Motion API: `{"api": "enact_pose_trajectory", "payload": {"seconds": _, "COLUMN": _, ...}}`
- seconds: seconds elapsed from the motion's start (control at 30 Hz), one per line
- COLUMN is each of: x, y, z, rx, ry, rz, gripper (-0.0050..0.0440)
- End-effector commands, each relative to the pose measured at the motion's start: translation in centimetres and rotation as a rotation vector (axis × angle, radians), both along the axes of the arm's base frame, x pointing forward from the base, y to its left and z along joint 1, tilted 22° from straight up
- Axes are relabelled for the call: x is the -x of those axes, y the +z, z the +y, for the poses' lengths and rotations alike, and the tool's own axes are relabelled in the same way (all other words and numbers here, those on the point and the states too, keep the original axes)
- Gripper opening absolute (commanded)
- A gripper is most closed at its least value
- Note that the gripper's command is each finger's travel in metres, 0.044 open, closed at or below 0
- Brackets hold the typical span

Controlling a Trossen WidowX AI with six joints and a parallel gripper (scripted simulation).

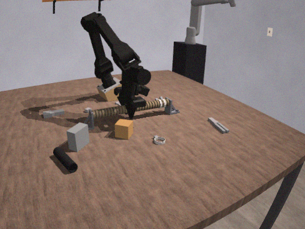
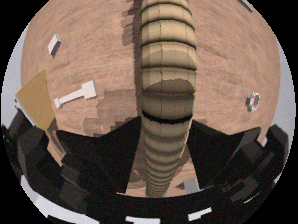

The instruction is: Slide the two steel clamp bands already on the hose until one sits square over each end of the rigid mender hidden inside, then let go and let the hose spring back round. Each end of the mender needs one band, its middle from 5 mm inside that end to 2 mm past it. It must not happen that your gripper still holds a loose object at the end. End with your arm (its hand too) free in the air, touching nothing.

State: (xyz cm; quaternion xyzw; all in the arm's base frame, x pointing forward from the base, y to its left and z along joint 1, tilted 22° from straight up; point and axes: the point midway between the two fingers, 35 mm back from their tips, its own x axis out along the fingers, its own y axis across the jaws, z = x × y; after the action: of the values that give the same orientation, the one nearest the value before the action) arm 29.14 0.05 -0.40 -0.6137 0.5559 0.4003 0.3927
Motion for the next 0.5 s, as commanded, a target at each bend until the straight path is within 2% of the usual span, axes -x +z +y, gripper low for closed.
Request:
{"api": "enact_pose_trajectory", "payload": {"seconds": 0.0, "x": 0.03, "y": -0.07, "z": -0.03, "rx": 0.001, "ry": 0.003, "rz": 0.002, "gripper": 0.0187}}
{"api": "enact_pose_trajectory", "payload": {"seconds": 0.47, "x": 0.03, "y": -0.07, "z": -0.03, "rx": 0.001, "ry": 0.003, "rz": 0.002, "gripper": 0.0137}}
